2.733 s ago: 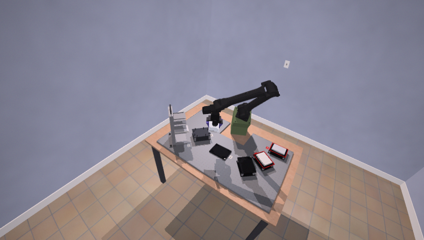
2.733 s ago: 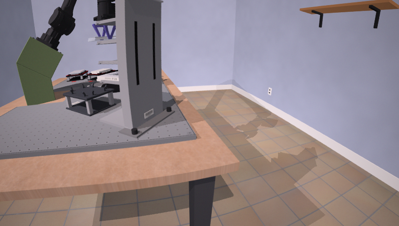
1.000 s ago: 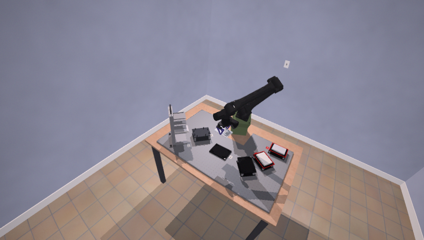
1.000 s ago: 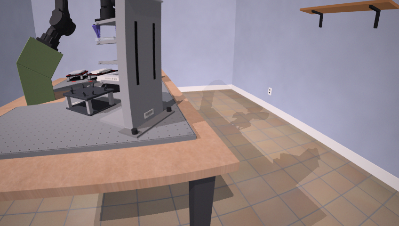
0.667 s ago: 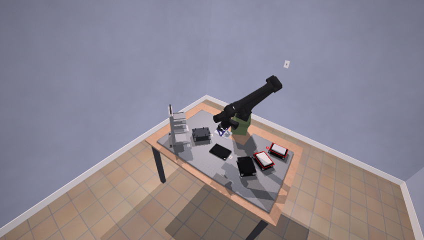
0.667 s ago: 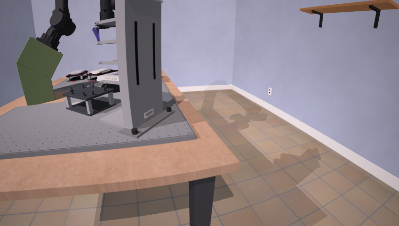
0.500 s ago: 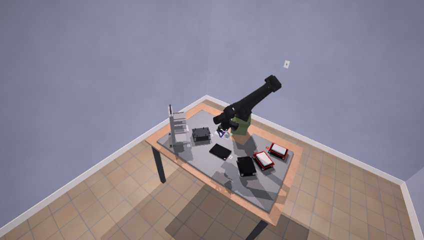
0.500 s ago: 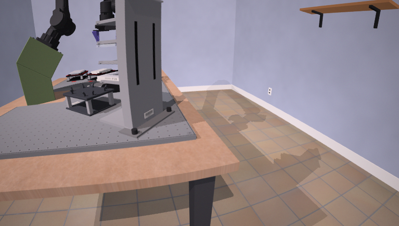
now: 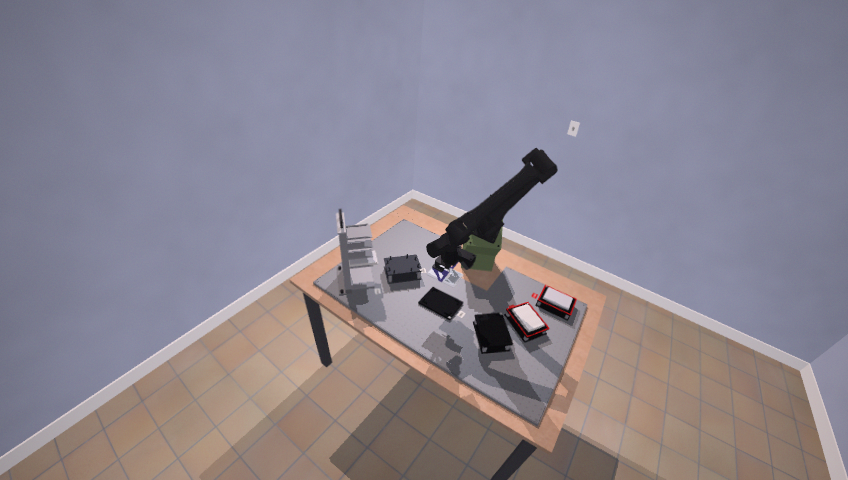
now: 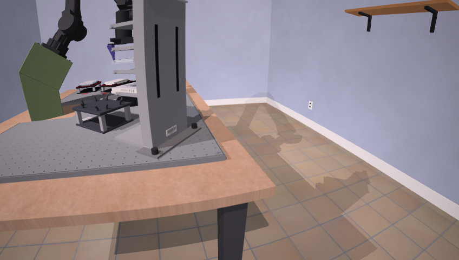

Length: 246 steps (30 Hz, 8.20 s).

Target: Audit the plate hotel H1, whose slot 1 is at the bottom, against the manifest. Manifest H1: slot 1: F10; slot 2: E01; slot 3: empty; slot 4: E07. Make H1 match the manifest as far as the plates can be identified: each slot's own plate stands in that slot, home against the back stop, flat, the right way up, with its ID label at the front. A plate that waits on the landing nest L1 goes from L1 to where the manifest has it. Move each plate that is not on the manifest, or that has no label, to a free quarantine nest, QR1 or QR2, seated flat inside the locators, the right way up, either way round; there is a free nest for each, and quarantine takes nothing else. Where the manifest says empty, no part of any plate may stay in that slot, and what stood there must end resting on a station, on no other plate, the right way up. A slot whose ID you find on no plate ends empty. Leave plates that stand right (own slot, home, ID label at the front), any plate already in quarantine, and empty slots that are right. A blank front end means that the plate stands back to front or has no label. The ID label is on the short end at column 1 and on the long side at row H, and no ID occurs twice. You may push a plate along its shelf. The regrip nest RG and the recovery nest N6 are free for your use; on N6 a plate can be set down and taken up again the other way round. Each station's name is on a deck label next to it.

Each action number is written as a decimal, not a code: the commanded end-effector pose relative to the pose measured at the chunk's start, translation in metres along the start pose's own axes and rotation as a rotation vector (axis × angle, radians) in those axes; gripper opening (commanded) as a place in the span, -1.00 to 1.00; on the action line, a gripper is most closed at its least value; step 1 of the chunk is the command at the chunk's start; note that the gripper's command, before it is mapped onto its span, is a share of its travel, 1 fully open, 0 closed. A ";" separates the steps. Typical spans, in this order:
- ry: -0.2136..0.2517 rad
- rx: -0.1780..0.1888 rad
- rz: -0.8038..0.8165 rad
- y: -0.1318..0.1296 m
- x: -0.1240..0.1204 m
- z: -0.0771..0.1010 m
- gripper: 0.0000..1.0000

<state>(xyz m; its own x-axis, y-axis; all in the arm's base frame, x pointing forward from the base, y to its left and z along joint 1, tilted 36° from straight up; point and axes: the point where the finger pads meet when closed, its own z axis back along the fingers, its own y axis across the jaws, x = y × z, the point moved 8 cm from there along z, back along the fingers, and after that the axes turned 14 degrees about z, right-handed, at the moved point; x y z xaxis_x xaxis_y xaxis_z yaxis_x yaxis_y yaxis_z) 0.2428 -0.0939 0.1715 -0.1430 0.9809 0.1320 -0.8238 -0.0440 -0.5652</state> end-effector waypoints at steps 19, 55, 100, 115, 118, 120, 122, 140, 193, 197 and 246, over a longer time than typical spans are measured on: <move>-0.001 -0.006 -0.010 -0.003 0.001 -0.047 0.72; 0.008 -0.021 -0.004 -0.008 -0.003 -0.088 0.72; -0.001 -0.009 -0.007 -0.002 0.002 -0.112 0.72; 0.002 -0.016 -0.004 -0.007 0.000 -0.120 0.72; 0.002 -0.019 -0.003 -0.009 0.000 -0.122 0.72; 0.002 -0.019 -0.003 -0.009 0.000 -0.122 0.72; 0.008 -0.022 -0.007 -0.009 -0.003 -0.123 0.72; 0.003 -0.019 -0.004 -0.010 -0.001 -0.135 0.72; 0.004 -0.013 -0.008 -0.005 -0.002 -0.157 1.00; 0.004 -0.013 -0.008 -0.005 -0.002 -0.157 1.00; 0.001 -0.010 -0.341 -0.004 -0.004 -0.090 1.00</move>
<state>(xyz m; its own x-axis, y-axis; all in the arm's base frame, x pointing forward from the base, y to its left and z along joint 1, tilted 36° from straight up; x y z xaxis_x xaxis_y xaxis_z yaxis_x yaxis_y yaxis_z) 0.2941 -0.0788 0.0994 0.0709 0.9609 0.2675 -0.8285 0.2061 -0.5207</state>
